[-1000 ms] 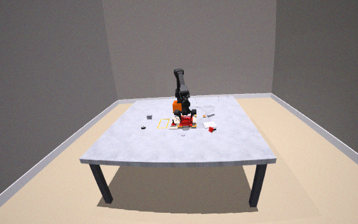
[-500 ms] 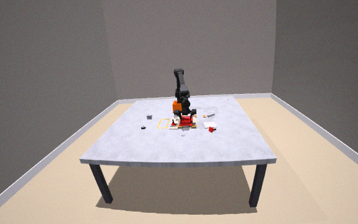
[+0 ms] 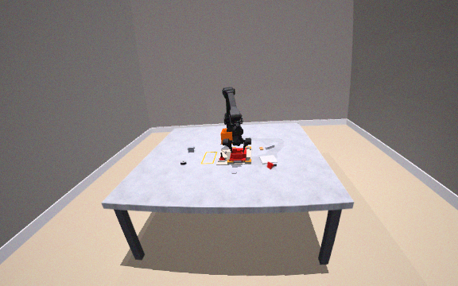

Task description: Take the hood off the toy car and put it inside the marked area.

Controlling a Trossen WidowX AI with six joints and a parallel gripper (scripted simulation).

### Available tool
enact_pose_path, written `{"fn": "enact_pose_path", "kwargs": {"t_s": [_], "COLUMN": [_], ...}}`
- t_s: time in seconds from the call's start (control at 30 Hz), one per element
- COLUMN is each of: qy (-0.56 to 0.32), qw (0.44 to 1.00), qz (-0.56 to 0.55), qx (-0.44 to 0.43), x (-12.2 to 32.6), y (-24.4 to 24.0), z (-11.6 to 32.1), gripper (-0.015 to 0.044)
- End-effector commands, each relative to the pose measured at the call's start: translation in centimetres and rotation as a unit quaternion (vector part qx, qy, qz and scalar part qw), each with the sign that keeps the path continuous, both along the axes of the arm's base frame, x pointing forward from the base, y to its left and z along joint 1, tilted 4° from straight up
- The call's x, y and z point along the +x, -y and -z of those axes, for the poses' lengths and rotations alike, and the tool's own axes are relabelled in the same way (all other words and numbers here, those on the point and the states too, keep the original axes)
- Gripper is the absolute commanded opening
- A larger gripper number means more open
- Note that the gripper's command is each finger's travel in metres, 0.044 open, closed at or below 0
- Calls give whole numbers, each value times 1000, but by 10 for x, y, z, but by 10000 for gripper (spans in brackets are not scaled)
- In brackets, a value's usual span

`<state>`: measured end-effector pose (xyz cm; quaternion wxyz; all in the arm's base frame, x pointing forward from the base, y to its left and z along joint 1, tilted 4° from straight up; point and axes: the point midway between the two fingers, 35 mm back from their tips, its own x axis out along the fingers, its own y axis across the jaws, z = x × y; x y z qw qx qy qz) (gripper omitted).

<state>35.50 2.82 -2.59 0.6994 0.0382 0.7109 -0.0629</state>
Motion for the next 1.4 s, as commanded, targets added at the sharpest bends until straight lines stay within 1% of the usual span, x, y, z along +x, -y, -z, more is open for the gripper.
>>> {"fn": "enact_pose_path", "kwargs": {"t_s": [0.0, 0.7, 0.8, 0.97, 1.1, 1.13, 1.37], "qy": [1, 1, 1, 1, 1, 2, 2], "qw": [1000, 1000, 1000, 1000, 1000, 1000, 1000], "qz": [0, 0, 0, 0, 0, -2, -2], "qx": [0, 0, 0, 0, 0, 0, -1], "x": [1, 1, 2, 2, 2, 2, -1], "y": [0, -1, -1, -2, -2, -1, 37], "z": [-4, -18, -28, -59, -63, -56, -59], "gripper": [0, 0, 0, 0, 0, 0, 0]}}
